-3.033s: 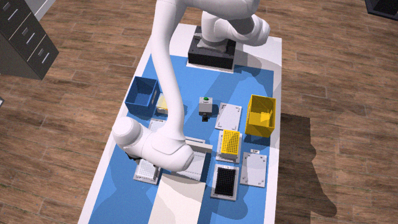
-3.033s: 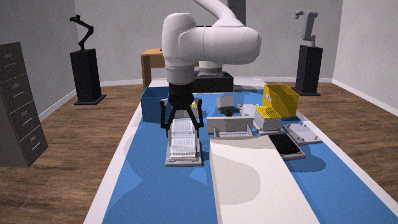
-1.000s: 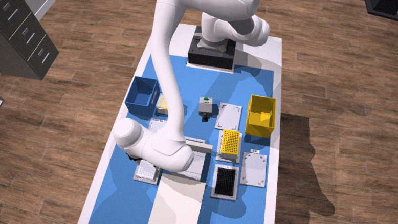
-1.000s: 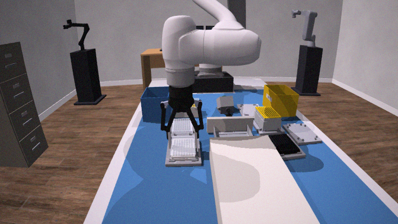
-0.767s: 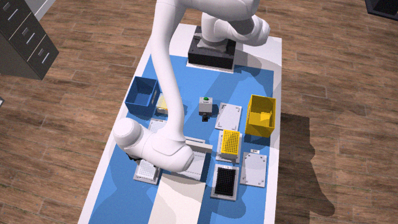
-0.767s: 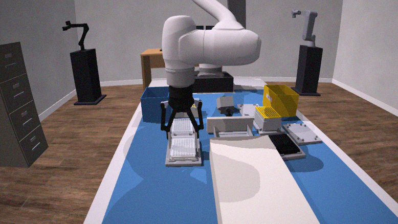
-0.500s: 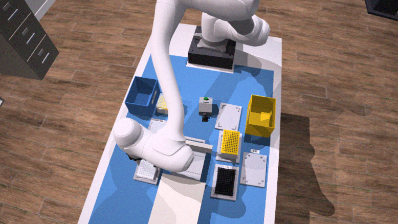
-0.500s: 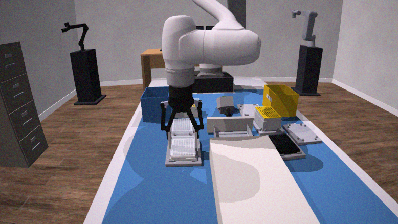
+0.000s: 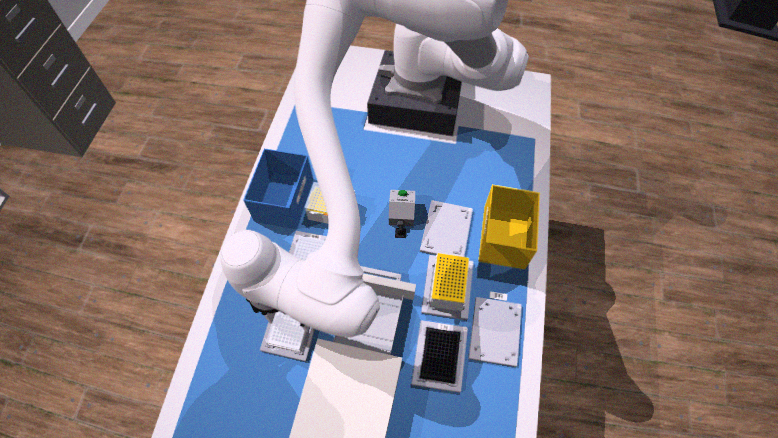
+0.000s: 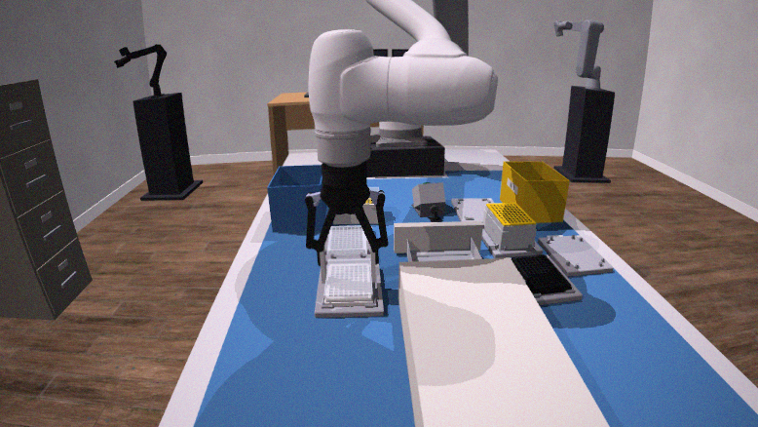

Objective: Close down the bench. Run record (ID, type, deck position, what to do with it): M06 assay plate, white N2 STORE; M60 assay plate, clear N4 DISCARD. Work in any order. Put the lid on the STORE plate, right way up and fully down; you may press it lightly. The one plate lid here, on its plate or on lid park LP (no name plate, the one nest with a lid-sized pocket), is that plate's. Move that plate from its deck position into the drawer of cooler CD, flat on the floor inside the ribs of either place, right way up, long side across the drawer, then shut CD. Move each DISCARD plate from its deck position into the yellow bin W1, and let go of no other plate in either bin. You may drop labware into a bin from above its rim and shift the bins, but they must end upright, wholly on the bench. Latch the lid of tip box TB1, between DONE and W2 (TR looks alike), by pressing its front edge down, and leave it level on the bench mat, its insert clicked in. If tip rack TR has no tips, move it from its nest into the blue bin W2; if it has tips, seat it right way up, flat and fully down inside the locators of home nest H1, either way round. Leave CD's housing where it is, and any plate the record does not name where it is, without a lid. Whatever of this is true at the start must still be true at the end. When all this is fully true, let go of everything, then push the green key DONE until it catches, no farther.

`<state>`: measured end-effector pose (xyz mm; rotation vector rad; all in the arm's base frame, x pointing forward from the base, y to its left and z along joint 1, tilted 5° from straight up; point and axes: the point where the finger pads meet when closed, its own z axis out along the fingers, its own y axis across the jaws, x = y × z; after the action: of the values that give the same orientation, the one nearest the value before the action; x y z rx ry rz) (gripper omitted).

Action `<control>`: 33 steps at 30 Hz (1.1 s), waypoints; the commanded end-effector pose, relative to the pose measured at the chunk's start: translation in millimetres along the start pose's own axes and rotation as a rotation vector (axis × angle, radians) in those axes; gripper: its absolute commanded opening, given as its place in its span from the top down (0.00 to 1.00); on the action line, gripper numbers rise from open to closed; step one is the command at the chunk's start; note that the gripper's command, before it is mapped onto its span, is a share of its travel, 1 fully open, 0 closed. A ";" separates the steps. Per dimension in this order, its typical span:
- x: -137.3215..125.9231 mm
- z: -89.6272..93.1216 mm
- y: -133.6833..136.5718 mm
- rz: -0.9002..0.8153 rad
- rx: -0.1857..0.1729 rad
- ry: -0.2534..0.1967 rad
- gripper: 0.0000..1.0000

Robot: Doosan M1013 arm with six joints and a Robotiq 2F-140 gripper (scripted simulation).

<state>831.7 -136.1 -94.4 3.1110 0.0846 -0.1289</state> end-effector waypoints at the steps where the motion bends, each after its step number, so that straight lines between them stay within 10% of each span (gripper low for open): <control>1: 0.0 0.4 0.0 0.000 0.000 0.000 1.00; 29: 0.0 6.8 0.0 0.000 0.000 0.000 1.00; 30: 0.0 6.8 0.0 0.000 0.000 0.000 0.34; 33: 0.0 6.8 0.0 0.000 0.000 0.000 0.34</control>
<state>831.1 -136.3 -101.4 3.1109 0.0846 -0.1289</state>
